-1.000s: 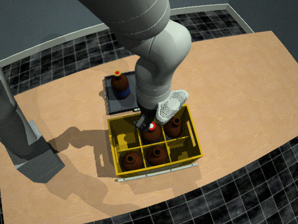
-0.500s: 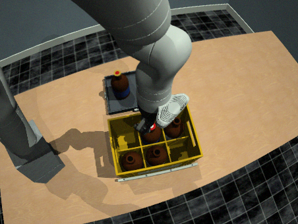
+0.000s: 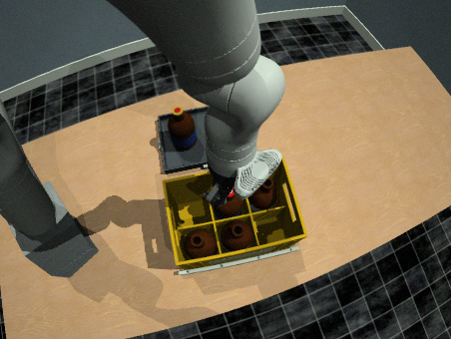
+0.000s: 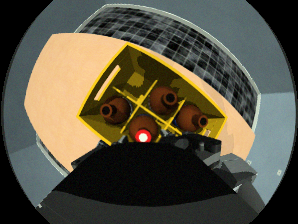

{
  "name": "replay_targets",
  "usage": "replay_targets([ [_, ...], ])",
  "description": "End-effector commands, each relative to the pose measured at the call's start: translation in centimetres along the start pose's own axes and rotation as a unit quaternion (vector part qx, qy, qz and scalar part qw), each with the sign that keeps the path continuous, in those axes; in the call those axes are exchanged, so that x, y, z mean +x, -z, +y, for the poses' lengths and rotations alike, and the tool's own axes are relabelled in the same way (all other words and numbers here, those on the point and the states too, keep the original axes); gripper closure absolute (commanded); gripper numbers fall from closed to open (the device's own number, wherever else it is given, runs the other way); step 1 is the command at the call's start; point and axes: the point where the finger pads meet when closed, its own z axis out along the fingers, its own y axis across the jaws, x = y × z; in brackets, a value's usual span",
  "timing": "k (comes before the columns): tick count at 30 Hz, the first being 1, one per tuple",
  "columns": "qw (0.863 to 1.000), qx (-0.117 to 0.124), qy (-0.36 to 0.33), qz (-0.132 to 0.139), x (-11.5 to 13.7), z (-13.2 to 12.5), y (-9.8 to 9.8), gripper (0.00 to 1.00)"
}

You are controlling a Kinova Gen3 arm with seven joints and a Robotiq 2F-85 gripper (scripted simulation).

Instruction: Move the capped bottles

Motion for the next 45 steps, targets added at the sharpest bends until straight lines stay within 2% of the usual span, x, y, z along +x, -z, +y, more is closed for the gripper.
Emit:
replay_targets([
  [1, 1.0, 0.0, 0.001, 0.001, 0.0, -0.1, 0.0, 0.4],
  [15, 1.0, 0.0, 0.004, -0.002, -0.5, -0.4, -0.3, 0.4],
  [45, 1.0, 0.0, 0.004, -0.002, -0.3, -0.3, -3.7, 0.4],
])
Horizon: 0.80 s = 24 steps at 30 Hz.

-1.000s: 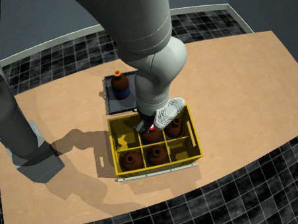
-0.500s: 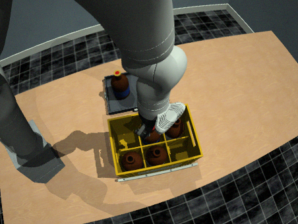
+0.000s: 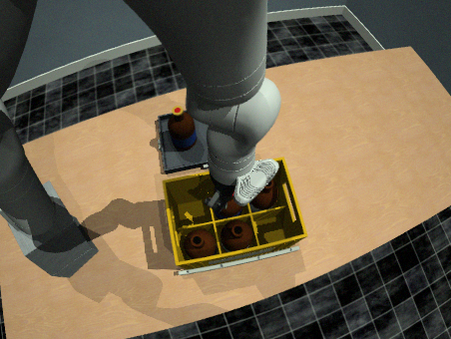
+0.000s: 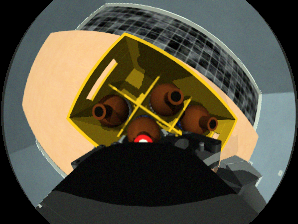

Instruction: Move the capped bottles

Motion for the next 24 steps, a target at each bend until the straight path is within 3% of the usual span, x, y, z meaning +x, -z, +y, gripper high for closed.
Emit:
replay_targets([
  [1, 1.0, 0.0, 0.004, -0.003, -0.45, -0.23, -0.48, 0.4],
  [24, 1.0, 0.0, 0.004, -0.003, -0.53, -0.27, -0.68, 0.4],
])
